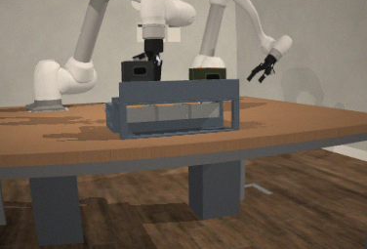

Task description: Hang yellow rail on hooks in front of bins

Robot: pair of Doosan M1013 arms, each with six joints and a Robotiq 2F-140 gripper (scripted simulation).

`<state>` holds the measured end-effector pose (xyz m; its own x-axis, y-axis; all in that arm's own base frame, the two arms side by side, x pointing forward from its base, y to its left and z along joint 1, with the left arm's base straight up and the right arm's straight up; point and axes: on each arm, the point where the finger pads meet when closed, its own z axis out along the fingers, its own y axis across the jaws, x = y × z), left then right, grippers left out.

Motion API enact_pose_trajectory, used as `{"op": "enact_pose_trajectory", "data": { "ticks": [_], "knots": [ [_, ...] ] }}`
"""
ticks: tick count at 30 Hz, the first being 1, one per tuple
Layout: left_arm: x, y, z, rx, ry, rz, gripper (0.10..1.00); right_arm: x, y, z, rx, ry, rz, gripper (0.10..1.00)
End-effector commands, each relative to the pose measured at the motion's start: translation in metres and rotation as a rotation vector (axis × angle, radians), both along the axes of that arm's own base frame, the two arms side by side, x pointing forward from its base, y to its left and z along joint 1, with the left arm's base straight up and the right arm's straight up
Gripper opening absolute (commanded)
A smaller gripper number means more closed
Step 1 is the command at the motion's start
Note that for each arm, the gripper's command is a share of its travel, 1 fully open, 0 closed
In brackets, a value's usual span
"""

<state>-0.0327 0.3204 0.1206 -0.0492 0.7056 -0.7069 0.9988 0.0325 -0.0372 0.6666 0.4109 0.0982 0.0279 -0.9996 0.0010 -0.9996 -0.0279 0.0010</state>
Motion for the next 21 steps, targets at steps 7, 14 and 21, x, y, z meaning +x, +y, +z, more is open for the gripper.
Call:
{"op": "enact_pose_trajectory", "data": {
  "ticks": [7, 14, 21],
  "knots": [
    [0.000, 0.000, 0.000, 0.001, 0.000, 0.000, 1.000, 0.000, 0.000, 0.023, 0.001, -0.001, 0.000, 0.099],
    [0.000, 0.000, 0.000, 0.001, 0.000, 0.000, 1.000, 0.000, 0.000, 0.040, 0.001, -0.001, 0.000, 0.099],
    [0.000, 0.000, 0.000, 0.001, 0.000, 0.000, 1.000, 0.000, 0.000, 0.048, 0.001, -0.001, 0.000, 0.099]
  ]
}}
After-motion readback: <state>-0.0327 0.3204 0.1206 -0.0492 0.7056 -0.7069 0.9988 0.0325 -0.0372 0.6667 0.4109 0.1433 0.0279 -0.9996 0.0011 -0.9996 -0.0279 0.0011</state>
